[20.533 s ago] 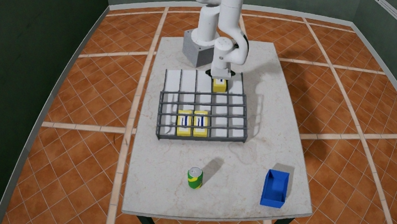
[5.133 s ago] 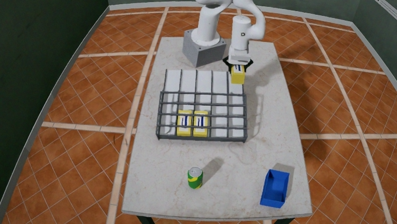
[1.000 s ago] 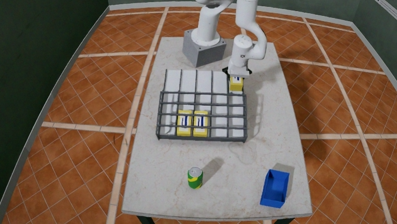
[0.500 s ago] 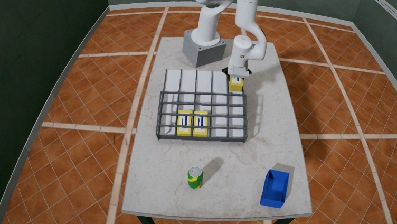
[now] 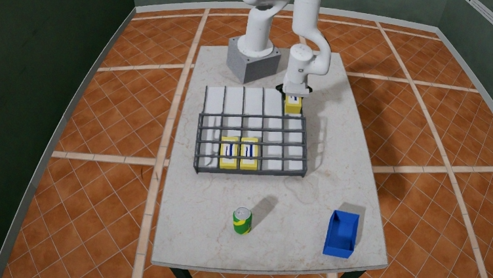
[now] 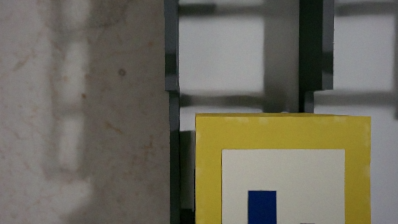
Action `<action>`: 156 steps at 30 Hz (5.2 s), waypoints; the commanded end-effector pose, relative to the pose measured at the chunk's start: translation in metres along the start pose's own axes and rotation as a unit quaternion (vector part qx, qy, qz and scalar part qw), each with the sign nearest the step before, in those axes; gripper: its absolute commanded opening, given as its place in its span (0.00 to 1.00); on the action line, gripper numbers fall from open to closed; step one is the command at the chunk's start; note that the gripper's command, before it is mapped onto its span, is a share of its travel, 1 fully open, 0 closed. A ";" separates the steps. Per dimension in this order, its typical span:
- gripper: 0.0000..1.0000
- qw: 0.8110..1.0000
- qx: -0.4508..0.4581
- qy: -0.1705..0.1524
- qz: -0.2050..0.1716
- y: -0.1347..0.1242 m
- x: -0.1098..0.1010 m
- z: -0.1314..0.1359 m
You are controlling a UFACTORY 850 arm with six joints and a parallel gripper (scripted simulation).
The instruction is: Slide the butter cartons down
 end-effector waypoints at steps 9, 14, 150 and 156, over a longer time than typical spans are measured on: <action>0.00 1.000 0.000 0.000 0.001 0.001 0.002 0.000; 0.00 1.000 0.000 0.000 0.001 0.001 0.002 0.000; 0.00 1.000 0.000 0.000 0.001 0.001 0.020 0.000; 0.00 1.000 0.000 0.000 0.001 0.001 0.020 0.000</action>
Point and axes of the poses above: the point where the finger pads meet when closed, its own x axis out along the fingers, its own z axis across the jaws, y = z × x, the point moved 3 cm from there along -x, back along the fingers, and after that the axes turned 13 degrees about -x, right-handed, at the moved point
